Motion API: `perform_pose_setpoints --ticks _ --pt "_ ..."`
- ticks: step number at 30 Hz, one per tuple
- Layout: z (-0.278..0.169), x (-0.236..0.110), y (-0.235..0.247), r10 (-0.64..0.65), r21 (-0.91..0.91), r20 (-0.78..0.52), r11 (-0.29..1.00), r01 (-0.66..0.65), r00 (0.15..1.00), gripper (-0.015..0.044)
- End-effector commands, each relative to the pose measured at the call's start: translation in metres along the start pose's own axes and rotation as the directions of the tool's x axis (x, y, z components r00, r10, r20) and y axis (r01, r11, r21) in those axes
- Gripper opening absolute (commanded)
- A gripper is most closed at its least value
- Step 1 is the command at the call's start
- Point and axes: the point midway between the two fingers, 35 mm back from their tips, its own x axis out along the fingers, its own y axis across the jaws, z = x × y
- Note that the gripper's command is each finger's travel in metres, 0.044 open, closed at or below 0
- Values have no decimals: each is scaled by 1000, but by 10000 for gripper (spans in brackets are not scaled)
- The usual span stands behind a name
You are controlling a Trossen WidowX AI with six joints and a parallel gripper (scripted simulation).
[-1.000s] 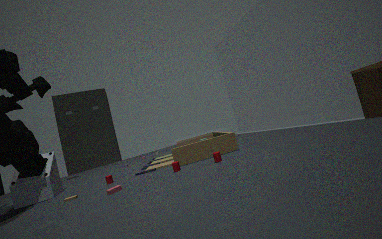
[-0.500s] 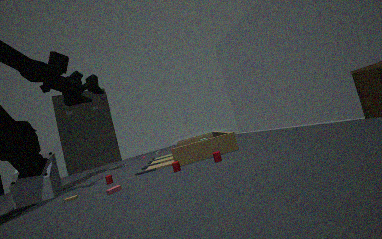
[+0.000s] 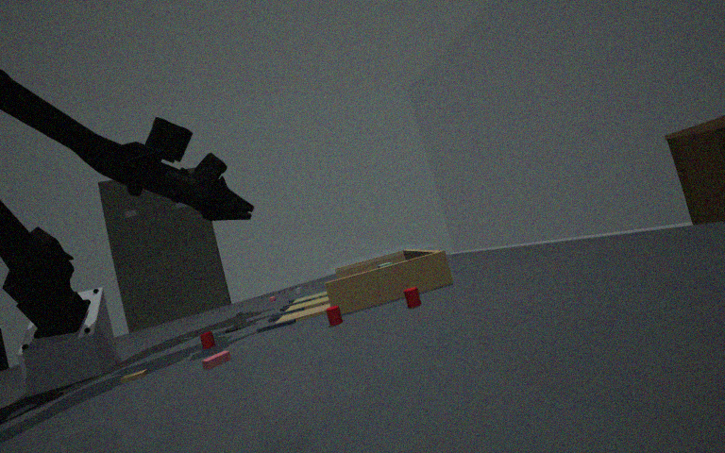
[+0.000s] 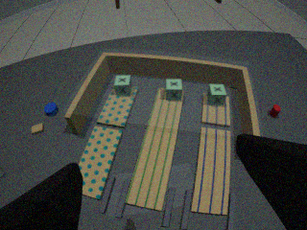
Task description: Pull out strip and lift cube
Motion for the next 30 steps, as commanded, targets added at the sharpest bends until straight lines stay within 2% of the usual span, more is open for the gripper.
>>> perform_pose_setpoints --ticks 1,14,17,22,29,30 --pt "-6 5 -10 -51 28 -22 998 51 998 400" --pt "-6 5 -10 -51 28 -22 998 51 998 400" --pt "-4 15 -6 -40 42 -72 998 43 997 321" --pt "-1 48 4 -12 103 -255 994 39 967 190" --pt "-14 91 13 6 188 -520 976 107 854 6" --pt "-17 97 13 7 198 -556 972 124 831 0"
